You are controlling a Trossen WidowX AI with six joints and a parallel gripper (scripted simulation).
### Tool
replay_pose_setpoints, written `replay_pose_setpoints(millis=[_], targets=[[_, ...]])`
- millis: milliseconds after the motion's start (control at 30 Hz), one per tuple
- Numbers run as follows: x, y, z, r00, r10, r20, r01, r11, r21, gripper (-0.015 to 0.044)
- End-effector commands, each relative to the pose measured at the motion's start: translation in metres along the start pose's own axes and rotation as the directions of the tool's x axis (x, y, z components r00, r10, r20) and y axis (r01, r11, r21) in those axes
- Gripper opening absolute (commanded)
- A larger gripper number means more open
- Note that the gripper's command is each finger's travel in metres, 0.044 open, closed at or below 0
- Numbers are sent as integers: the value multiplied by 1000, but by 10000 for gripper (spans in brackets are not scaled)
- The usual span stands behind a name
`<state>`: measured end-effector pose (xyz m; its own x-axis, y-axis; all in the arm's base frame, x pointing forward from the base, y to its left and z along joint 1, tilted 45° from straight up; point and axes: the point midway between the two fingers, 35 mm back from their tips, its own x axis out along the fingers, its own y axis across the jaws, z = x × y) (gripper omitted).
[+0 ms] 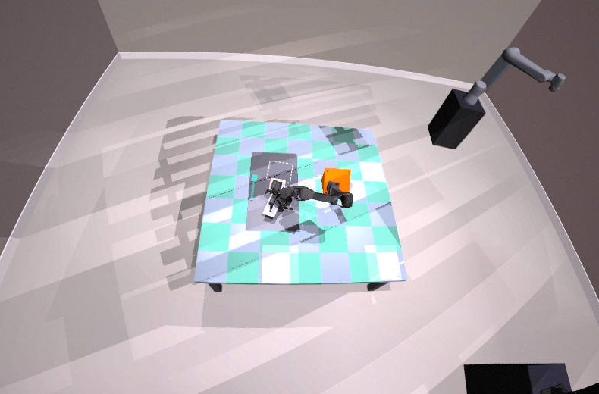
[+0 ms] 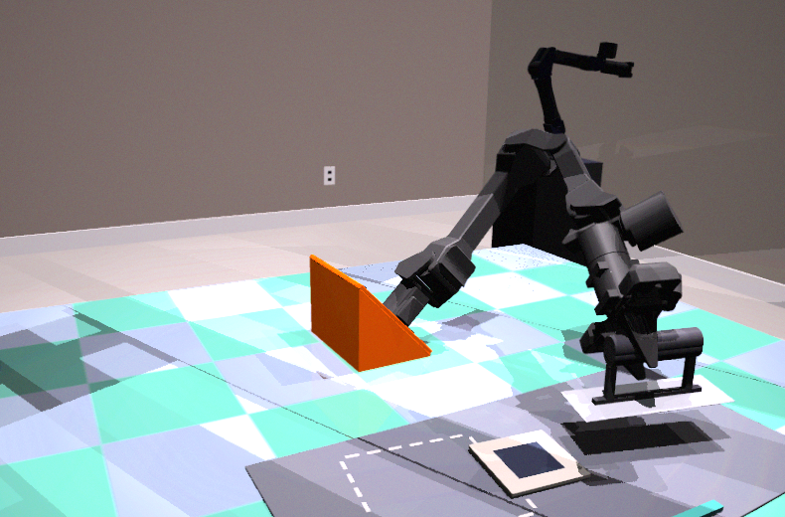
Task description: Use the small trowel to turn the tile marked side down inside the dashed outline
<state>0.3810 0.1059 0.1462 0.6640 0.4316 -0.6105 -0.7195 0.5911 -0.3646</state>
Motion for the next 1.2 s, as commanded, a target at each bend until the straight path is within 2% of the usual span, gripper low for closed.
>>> replay_pose_setpoints(millis=[0,233,1167], targets=[[6,0,-6,997,7,71,-5,1000,-26,0],[10,1,-8,983,17,185,-2,997,-80,0],[33,27,-10,982,17,189,-2,997,-81,0]])
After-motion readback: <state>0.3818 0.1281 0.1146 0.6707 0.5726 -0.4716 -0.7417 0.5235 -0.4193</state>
